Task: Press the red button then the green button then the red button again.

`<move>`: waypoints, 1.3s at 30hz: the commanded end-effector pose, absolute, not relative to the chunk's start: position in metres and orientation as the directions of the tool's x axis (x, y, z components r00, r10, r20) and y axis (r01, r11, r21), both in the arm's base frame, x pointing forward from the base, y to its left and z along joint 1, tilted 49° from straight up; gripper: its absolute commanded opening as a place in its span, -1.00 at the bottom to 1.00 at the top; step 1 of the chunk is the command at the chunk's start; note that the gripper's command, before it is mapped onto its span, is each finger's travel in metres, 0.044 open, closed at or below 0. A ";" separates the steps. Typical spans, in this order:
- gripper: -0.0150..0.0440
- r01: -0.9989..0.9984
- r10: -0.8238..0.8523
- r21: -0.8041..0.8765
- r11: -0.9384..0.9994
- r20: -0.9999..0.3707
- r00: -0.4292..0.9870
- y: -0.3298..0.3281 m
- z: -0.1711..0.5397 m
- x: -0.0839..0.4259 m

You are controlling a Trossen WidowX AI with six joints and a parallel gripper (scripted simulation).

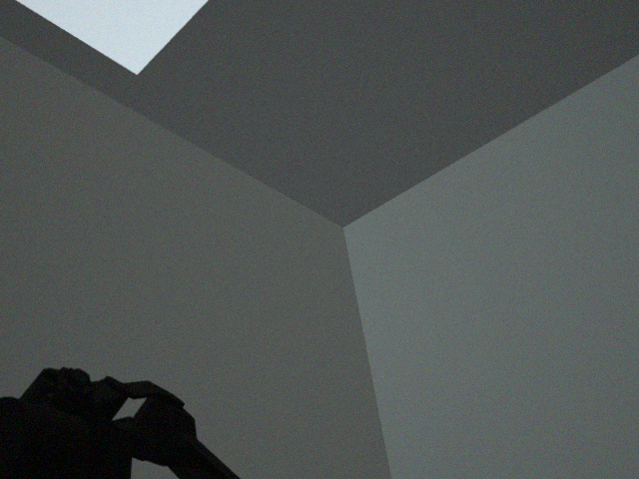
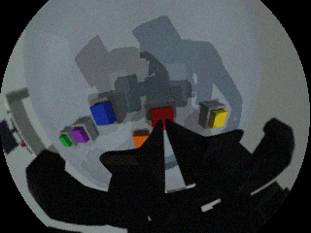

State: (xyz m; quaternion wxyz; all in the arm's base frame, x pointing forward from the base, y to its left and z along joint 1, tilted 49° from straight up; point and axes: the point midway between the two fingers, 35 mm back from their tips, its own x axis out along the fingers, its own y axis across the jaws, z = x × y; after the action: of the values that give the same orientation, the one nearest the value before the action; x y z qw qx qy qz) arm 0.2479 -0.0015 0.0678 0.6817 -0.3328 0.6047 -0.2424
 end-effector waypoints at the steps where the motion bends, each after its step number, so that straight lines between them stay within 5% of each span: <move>1: -0.42 -0.078 -0.738 -0.751 0.655 -0.659 0.148 -0.009 0.062 0.247; 35: -0.42 -0.078 -0.737 -0.751 0.656 -0.659 0.148 0.011 0.080 0.243; 39: -0.07 -0.082 -0.725 -0.739 0.669 -0.673 0.145 0.028 0.073 0.248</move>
State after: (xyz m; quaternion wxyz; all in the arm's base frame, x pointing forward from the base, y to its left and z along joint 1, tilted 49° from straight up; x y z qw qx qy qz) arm 0.2441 0.0132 0.0766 0.6786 -0.3372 0.6063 -0.2412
